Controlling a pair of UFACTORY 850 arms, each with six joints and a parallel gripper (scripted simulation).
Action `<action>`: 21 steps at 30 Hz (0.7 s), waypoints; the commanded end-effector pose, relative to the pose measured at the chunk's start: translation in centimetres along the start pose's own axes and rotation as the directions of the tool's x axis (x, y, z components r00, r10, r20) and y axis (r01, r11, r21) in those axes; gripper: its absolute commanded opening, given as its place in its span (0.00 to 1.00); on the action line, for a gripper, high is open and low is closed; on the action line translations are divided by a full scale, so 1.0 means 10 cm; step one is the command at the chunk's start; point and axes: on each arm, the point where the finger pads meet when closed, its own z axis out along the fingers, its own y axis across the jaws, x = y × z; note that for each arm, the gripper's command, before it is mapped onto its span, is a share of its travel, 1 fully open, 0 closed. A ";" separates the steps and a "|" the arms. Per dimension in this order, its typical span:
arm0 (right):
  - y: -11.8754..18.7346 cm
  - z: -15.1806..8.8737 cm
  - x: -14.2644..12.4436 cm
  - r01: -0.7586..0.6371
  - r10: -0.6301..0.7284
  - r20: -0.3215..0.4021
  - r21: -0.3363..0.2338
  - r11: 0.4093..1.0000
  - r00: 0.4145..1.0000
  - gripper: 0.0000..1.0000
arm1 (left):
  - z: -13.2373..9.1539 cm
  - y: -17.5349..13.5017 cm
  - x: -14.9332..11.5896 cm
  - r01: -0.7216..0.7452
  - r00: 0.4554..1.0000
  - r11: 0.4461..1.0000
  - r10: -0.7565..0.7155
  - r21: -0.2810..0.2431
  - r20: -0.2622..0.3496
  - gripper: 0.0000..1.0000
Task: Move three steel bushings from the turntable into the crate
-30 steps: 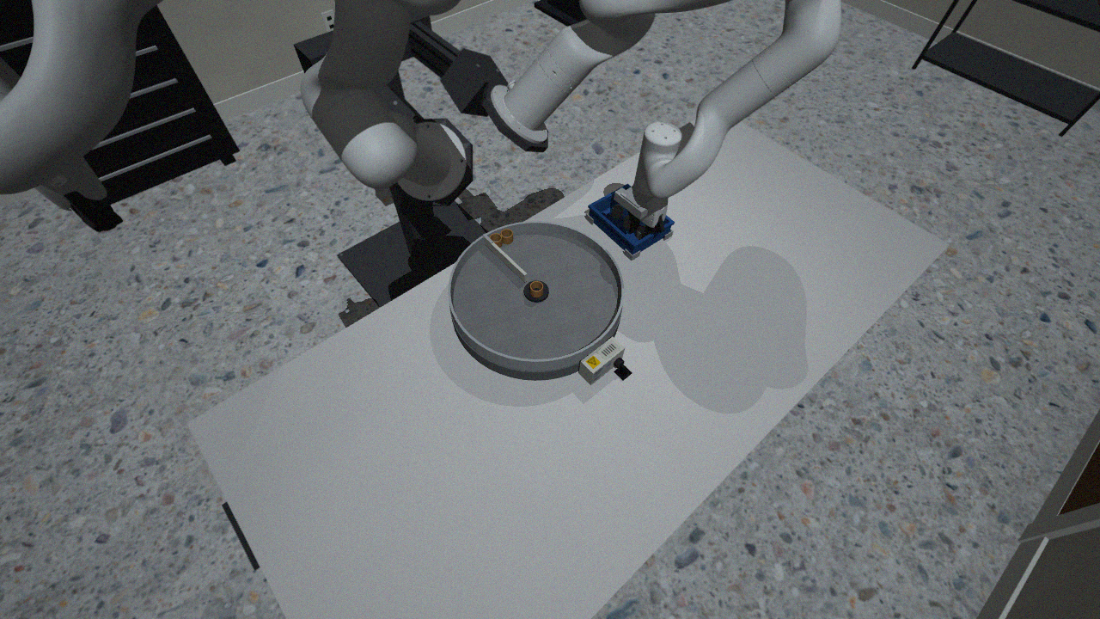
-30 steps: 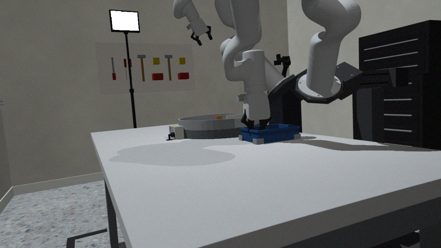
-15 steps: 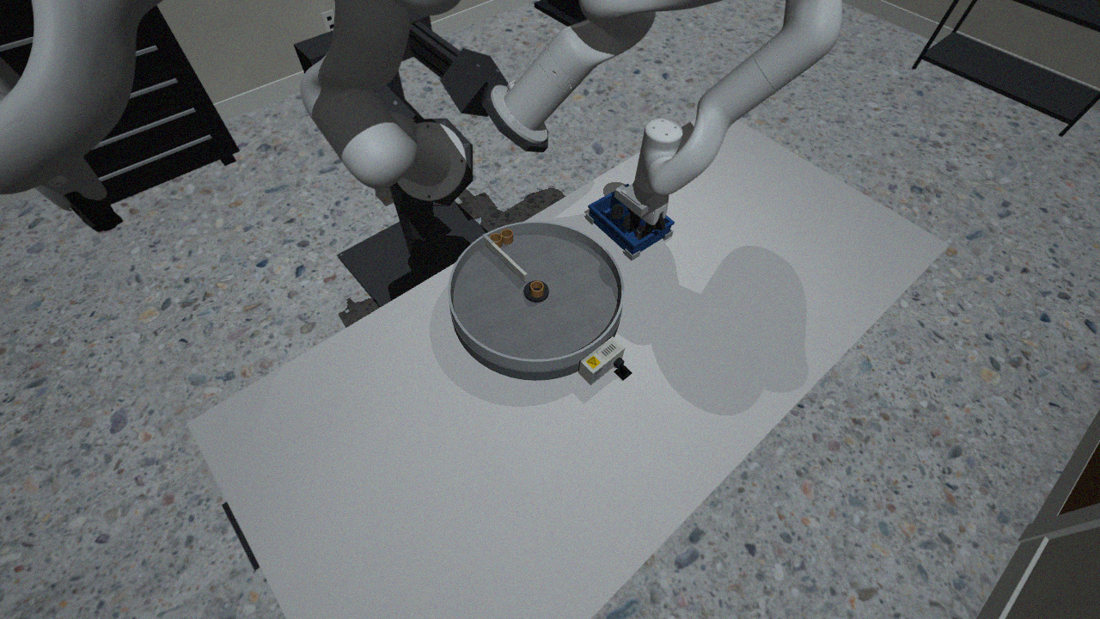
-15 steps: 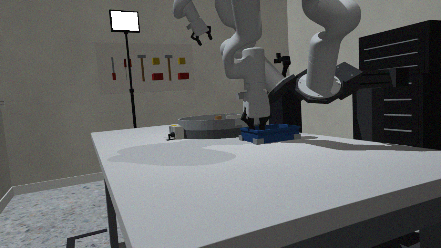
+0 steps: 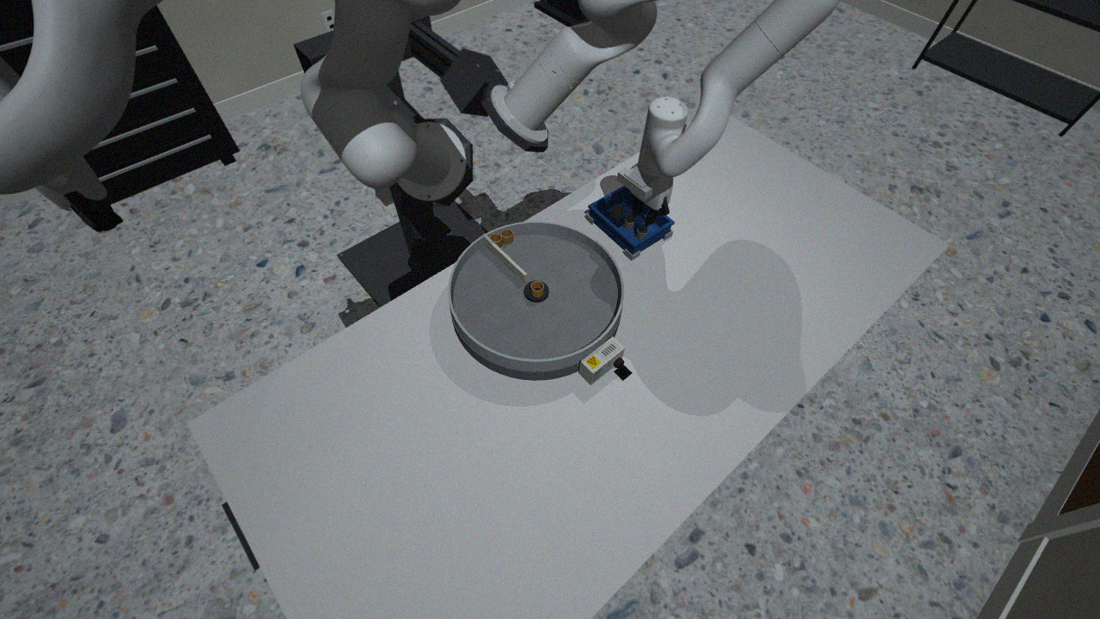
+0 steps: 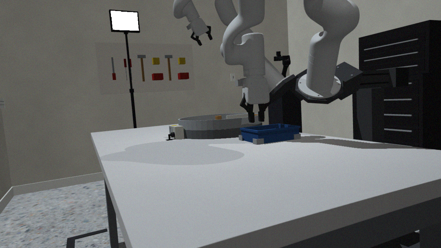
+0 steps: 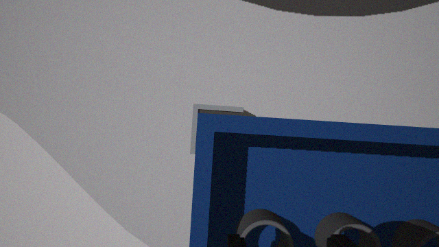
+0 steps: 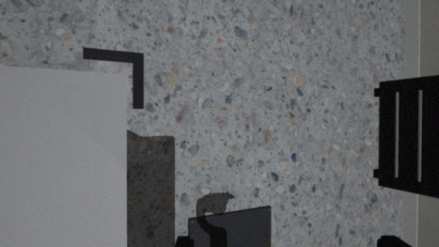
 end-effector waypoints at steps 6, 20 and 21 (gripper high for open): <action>0.00 -0.01 0.00 0.000 0.000 -0.002 0.000 1.000 1.000 1.00 | -0.30 -0.01 0.00 -0.001 1.000 1.000 0.001 -0.002 0.002 0.42; 0.00 -0.01 0.00 0.000 0.000 -0.002 0.000 1.000 1.000 1.00 | -0.40 -0.01 0.00 -0.001 1.000 1.000 0.001 -0.002 0.002 0.42; 0.00 -0.01 0.00 0.000 0.000 -0.002 0.000 1.000 1.000 1.00 | -0.40 -0.01 0.00 -0.001 1.000 1.000 0.001 -0.002 0.002 0.42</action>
